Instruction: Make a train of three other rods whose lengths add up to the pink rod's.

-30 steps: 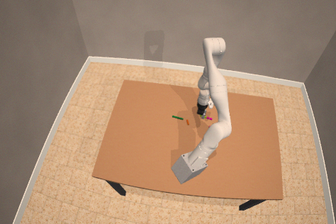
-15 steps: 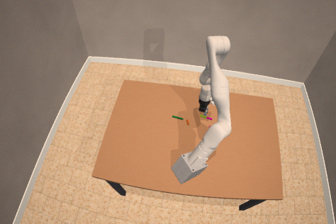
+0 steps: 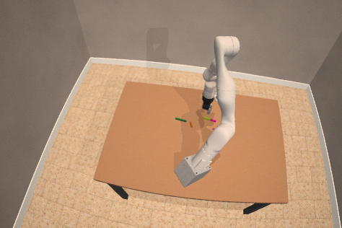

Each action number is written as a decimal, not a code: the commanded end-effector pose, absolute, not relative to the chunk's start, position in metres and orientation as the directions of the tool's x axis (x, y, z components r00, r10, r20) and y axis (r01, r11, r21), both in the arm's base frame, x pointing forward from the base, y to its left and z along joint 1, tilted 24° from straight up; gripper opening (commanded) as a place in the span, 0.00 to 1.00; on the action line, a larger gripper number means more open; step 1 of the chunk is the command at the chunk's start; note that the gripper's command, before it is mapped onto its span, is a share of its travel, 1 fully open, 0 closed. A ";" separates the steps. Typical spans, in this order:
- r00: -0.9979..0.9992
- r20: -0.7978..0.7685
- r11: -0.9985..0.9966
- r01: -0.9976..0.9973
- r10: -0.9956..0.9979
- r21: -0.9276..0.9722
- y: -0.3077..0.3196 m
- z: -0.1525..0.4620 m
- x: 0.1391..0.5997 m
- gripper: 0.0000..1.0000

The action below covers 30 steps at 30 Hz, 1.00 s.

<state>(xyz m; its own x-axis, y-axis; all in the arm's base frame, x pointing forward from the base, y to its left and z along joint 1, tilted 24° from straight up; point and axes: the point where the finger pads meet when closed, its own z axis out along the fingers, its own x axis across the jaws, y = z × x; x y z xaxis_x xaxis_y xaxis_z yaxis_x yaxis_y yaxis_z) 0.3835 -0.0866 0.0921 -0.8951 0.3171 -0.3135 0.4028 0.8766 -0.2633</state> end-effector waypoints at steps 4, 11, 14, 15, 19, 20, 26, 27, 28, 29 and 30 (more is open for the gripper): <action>-0.896 -0.316 0.879 0.399 0.313 -0.259 -0.084 0.093 0.385 1.00; -0.896 -0.316 0.879 0.399 0.313 -0.259 -0.084 0.093 0.385 1.00; -0.896 -0.316 0.879 0.399 0.313 -0.259 -0.084 0.093 0.385 1.00; -0.896 -0.316 0.879 0.399 0.313 -0.259 -0.084 0.093 0.385 1.00; -0.896 -0.316 0.879 0.399 0.313 -0.259 -0.084 0.093 0.385 1.00; -0.896 -0.316 0.879 0.399 0.313 -0.259 -0.084 0.093 0.385 1.00; -0.896 -0.316 0.879 0.399 0.313 -0.259 -0.082 0.099 0.383 1.00; -0.896 -0.316 0.879 0.399 0.313 -0.259 -0.081 0.102 0.383 1.00; -0.896 -0.316 0.879 0.399 0.313 -0.259 -0.080 0.104 0.382 1.00; -0.896 -0.316 0.879 0.399 0.313 -0.259 -0.078 0.108 0.382 1.00; -0.896 -0.316 0.879 0.399 0.313 -0.259 -0.077 0.111 0.381 1.00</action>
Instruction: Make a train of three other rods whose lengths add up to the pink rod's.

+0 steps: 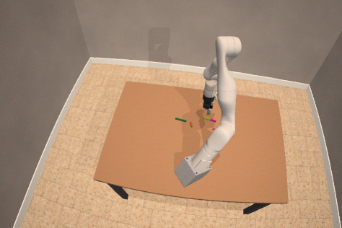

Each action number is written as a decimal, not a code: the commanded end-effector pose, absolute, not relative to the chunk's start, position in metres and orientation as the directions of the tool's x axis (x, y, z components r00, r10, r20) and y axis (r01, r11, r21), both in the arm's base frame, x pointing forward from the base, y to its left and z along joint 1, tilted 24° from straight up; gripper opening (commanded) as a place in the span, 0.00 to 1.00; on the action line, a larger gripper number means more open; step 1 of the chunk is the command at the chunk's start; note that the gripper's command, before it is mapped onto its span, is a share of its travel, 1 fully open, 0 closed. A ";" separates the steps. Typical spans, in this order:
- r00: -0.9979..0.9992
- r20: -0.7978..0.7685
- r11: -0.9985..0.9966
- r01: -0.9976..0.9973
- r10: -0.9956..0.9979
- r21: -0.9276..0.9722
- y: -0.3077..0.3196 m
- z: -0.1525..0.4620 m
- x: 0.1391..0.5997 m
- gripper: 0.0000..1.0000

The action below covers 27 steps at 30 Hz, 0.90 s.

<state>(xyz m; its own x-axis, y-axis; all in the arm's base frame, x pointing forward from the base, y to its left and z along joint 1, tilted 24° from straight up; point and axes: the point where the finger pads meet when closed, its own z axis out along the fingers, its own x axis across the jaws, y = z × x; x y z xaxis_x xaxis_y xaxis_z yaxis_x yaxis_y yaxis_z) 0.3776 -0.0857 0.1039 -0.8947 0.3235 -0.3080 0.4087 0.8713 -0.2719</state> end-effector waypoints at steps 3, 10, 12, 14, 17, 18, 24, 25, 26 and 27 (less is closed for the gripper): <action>-0.896 -0.316 0.879 0.399 0.313 -0.259 -0.075 0.115 0.380 1.00; -0.896 -0.316 0.880 0.399 0.313 -0.259 -0.063 0.147 0.373 1.00; -0.896 -0.316 0.879 0.399 0.313 -0.259 -0.059 0.156 0.371 1.00; -0.896 -0.316 0.879 0.399 0.313 -0.259 -0.057 0.163 0.370 1.00; -0.896 -0.316 0.879 0.399 0.313 -0.259 -0.053 0.171 0.368 1.00; -0.896 -0.316 0.879 0.399 0.313 -0.259 -0.053 0.171 0.368 1.00; -0.896 -0.316 0.879 0.399 0.313 -0.259 -0.051 0.176 0.367 1.00; -0.896 -0.316 0.879 0.399 0.313 -0.259 -0.051 0.176 0.367 1.00; -0.896 -0.316 0.879 0.399 0.313 -0.259 -0.051 0.176 0.367 1.00; -0.896 -0.316 0.879 0.399 0.313 -0.259 -0.051 0.176 0.367 1.00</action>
